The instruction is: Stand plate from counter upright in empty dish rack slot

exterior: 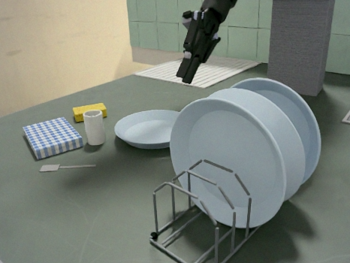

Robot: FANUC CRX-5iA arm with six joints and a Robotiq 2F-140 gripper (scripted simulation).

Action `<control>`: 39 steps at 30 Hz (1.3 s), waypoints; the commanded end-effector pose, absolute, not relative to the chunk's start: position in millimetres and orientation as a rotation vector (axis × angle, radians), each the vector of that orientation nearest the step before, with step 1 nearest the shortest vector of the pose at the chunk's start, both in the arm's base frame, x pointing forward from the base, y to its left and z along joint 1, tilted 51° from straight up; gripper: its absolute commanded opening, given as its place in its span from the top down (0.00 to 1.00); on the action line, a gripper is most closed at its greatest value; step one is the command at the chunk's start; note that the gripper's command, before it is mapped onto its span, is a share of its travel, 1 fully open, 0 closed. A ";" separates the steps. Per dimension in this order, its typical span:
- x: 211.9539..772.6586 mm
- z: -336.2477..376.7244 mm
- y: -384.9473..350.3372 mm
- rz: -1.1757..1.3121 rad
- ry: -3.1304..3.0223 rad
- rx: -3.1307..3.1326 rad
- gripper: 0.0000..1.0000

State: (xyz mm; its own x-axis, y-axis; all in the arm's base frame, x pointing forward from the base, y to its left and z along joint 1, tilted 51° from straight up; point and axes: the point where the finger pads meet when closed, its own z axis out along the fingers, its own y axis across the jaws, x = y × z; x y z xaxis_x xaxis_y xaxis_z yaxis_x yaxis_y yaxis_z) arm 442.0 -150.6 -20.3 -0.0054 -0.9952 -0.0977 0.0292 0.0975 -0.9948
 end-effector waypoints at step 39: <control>492.2 -61.3 -146.9 -1.156 1.238 -1.113 0.76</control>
State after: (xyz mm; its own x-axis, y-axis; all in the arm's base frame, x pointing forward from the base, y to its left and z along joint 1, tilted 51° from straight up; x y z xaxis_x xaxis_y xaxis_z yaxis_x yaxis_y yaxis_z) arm 489.4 -147.0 -59.1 -0.0053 -0.9952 -0.0977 0.0290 0.0975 -0.9948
